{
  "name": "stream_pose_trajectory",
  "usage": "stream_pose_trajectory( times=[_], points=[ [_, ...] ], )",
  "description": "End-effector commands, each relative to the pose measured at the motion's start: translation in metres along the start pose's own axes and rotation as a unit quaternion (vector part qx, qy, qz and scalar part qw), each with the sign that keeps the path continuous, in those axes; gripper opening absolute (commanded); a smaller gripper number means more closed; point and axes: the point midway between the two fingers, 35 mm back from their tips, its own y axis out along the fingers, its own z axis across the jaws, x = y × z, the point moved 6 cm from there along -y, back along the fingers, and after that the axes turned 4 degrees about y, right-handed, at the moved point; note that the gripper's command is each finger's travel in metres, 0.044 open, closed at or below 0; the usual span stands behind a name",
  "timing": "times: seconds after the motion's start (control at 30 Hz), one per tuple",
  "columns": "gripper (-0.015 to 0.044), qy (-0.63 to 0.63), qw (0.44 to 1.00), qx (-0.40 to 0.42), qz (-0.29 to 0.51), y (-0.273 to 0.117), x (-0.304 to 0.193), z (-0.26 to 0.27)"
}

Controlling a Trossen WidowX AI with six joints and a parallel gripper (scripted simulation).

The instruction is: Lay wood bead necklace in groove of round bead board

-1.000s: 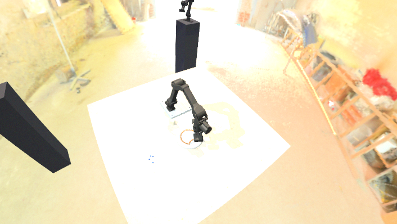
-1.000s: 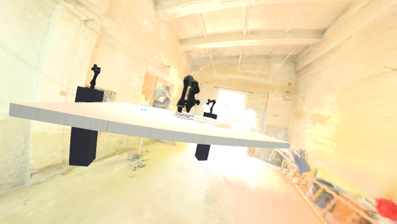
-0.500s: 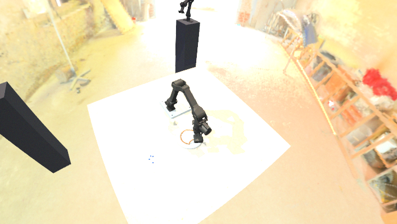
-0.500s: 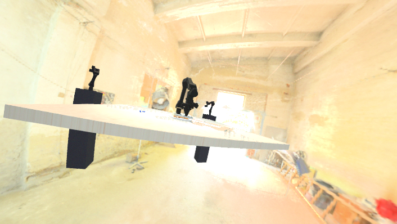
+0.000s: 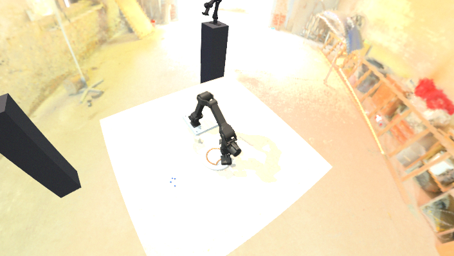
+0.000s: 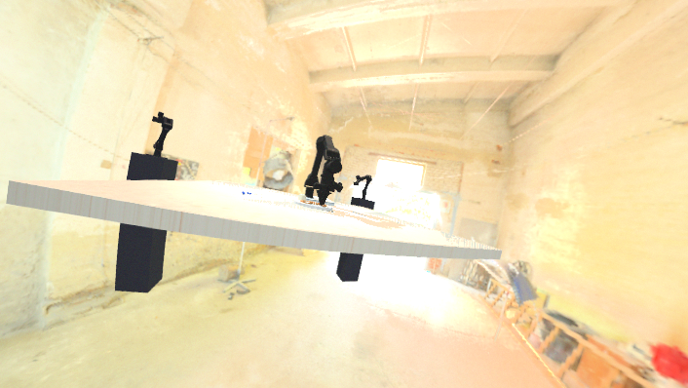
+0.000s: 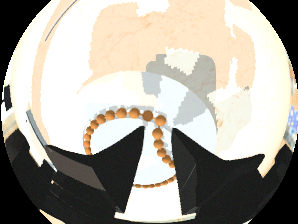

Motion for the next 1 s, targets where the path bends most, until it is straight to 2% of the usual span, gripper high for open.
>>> stream_pose_trajectory(
  times=[0.0, 0.13, 0.97],
  points=[
    [0.0094, 0.000, 1.000, 0.000, 0.000, 0.0000, 0.0000, 0.0000],
    [0.0000, 0.000, 1.000, 0.000, 0.000, 0.0000, 0.0000, 0.0000],
    [0.0000, 0.000, 1.000, 0.000, 0.000, 0.0000, 0.0000, 0.0000]
  ],
)
